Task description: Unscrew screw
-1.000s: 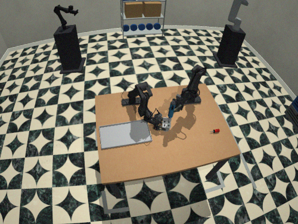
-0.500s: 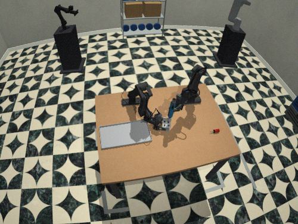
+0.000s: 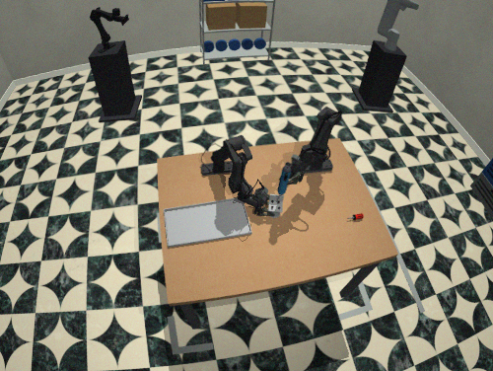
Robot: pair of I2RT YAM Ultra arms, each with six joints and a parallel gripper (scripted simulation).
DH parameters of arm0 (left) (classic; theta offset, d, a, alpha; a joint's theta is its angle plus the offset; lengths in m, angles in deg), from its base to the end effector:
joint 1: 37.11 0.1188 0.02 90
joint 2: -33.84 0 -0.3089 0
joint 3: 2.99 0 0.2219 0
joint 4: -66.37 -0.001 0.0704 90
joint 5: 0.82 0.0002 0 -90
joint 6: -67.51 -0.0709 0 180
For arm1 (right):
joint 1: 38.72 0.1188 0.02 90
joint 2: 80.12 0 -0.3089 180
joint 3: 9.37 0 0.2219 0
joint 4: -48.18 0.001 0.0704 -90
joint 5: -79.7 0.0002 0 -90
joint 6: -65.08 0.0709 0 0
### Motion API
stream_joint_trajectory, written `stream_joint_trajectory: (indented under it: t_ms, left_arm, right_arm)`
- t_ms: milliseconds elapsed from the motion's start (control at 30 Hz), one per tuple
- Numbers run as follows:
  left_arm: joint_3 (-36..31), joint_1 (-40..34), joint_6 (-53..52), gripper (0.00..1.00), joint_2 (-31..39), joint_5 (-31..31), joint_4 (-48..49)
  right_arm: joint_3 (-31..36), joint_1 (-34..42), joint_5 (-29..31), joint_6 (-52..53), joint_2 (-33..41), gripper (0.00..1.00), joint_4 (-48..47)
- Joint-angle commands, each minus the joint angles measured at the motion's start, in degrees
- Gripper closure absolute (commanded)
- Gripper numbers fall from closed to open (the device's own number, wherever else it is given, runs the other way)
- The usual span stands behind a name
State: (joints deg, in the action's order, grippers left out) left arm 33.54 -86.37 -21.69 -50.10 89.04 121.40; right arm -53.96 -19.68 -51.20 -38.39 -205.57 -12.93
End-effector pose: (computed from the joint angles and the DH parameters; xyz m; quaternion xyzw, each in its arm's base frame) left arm 0.1821 -0.2096 0.2811 0.2694 0.6009 -0.3177 0.6822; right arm 0.3164 0.1593 0.1093 -0.4075 0.6794 0.3116 0.5246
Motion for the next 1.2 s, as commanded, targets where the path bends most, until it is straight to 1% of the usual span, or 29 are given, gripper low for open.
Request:
stream_joint_trajectory:
  t_ms: [0,300,700,733,867,1167]
  left_arm:
    - [2.0,0.2,0.4,0.58,1.9,0.3,3.9]
    - [1.9,0.2,0.4,0.58,1.8,0.2,4.1]
    - [4.1,0.9,0.3,0.58,6.0,0.8,-5.2]
    - [4.0,0.9,0.3,0.58,6.0,0.8,-3.8]
    - [4.1,0.9,0.3,0.58,6.0,0.6,-3.8]
    - [5.2,1.1,0.3,0.58,8.0,1.0,-7.8]
  right_arm:
    - [-1.6,0.7,-0.1,-0.1,-1.2,0.41,0.9]
    - [-1.6,0.7,-0.1,-0.1,-1.2,0.41,0.9]
    - [-1.6,0.7,-0.1,-0.1,-1.2,0.41,0.9]
    - [-1.6,0.7,-0.1,-0.1,-1.2,0.41,0.9]
    - [-1.6,0.7,-0.1,-0.1,-1.2,0.41,0.9]
    - [-1.6,0.7,-0.1,-0.1,-1.2,0.41,0.9]
